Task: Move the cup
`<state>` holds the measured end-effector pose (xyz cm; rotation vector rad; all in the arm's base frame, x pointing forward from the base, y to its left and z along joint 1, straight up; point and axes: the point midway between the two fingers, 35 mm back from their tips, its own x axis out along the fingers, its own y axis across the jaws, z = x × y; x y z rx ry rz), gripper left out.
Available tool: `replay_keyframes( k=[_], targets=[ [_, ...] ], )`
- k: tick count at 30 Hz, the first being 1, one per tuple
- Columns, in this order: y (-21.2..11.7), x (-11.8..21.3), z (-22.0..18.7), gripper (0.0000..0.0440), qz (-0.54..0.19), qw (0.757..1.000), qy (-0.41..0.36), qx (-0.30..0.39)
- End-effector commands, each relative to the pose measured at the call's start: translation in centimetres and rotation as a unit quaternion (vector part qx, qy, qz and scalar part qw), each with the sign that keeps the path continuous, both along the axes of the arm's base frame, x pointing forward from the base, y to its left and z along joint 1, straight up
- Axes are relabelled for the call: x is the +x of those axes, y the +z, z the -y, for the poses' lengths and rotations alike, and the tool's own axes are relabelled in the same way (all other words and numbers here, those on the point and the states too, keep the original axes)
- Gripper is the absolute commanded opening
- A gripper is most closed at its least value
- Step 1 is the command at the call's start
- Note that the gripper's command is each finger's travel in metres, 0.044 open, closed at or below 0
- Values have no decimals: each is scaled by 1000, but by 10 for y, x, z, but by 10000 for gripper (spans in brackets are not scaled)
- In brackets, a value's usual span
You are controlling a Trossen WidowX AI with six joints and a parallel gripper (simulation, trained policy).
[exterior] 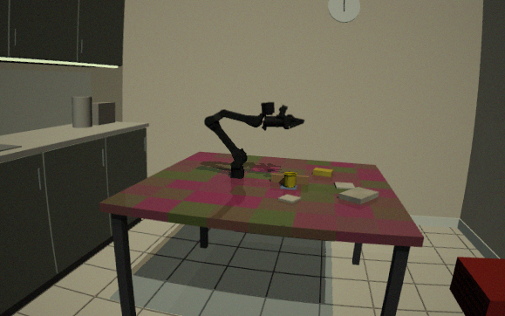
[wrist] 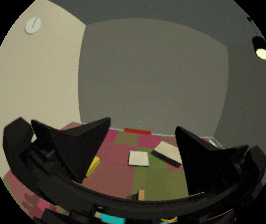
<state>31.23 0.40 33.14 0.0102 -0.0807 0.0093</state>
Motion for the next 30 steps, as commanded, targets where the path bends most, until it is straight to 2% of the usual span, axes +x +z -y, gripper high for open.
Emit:
replay_keyframes(
  k=[1,13,16,24,30],
  targets=[
    [-1,0,0,374,-3,1000,-2,1],
    [-19,5,-2,69,-71,997,-10,22],
    [-24,7,-5,73,-93,995,-5,29],
    [-34,13,-16,135,-148,988,10,49],
    [-42,17,-23,160,-191,979,15,64]
  ],
)
